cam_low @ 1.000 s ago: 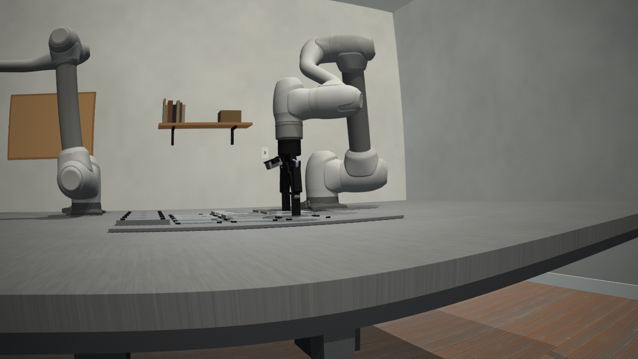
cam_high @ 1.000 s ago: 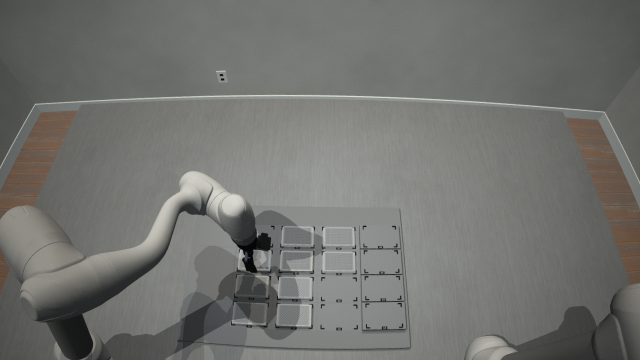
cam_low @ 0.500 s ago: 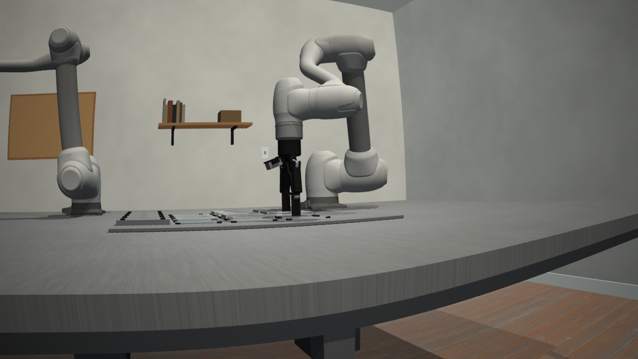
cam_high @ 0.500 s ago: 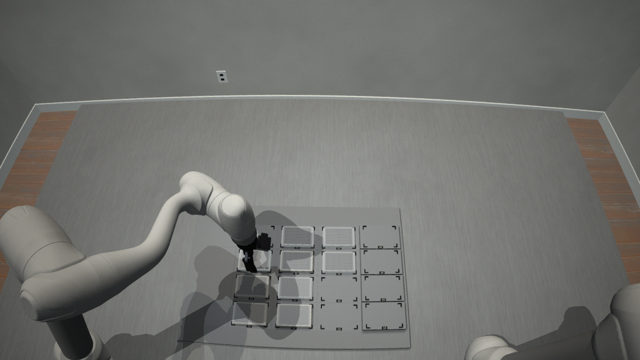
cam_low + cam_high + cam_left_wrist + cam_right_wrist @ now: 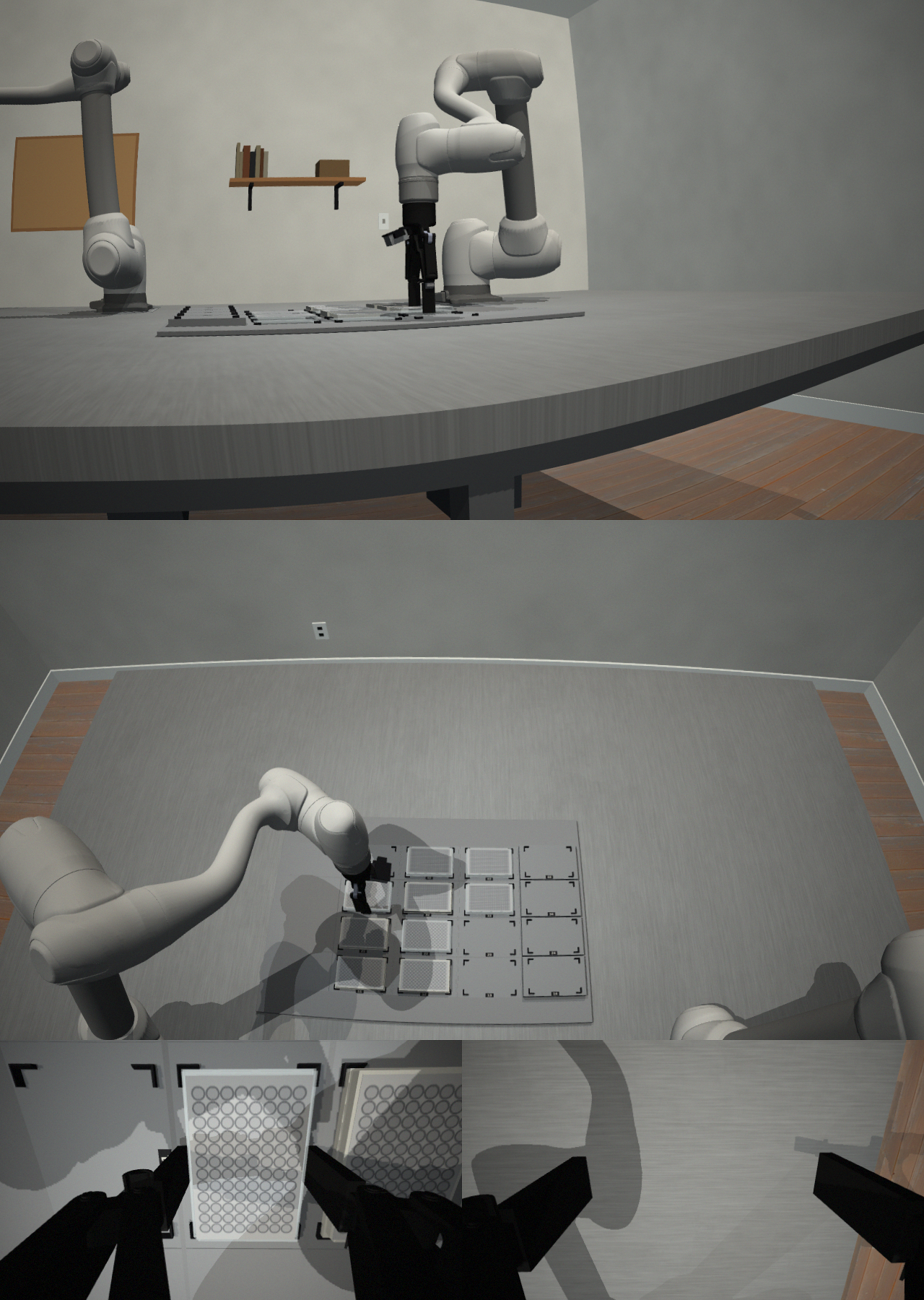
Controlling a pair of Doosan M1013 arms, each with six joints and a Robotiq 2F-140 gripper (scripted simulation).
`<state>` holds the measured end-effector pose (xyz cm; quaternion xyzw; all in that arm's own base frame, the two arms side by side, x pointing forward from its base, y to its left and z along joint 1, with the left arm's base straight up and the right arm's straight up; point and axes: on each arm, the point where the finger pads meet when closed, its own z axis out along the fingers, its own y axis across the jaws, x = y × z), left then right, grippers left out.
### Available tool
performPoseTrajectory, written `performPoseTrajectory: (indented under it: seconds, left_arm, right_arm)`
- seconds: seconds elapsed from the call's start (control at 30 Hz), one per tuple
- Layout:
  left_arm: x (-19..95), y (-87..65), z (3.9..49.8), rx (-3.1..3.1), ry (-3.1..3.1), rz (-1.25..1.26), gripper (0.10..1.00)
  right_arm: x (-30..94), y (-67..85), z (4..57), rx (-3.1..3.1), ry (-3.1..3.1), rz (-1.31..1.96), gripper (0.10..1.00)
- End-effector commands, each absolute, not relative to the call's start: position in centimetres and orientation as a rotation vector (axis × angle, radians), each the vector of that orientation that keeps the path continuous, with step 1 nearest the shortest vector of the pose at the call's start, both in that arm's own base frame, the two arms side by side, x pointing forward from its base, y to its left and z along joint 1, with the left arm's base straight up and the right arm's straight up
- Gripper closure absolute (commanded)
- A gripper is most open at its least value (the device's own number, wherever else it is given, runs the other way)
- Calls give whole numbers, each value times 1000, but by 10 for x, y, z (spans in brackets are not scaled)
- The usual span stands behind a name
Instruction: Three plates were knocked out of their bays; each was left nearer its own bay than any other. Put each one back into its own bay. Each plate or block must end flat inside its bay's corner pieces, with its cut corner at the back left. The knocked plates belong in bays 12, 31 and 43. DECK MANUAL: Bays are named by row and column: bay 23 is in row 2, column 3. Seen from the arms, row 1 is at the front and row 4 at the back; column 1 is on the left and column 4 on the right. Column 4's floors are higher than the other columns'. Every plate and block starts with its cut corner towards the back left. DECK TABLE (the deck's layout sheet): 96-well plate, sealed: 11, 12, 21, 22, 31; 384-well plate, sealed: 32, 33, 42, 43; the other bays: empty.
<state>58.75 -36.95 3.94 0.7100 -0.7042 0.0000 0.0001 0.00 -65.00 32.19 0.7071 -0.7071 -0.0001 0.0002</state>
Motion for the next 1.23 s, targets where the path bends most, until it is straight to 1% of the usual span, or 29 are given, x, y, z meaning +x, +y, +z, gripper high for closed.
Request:
performPoseTrajectory:
  seconds: [0.0,0.17,0.2,1.07,1.2]
  left_arm:
    - [588,-370,40,2231,-2213,2,999]
    - [588,-370,40,2231,-2213,2,999]
    - [588,-370,40,2231,-2213,2,400]
    - [588,-370,40,2231,-2213,2,400]
    - [588,-370,45,2231,-2213,2,400]
  right_arm:
    - [0,-650,323,2221,-2221,2,98]
    - [0,-650,323,2221,-2221,2,98]
    - [0,-650,323,2221,-2221,2,98]
    - [0,-650,323,2221,-2221,2,98]
    - [0,-650,323,2221,-2221,2,98]
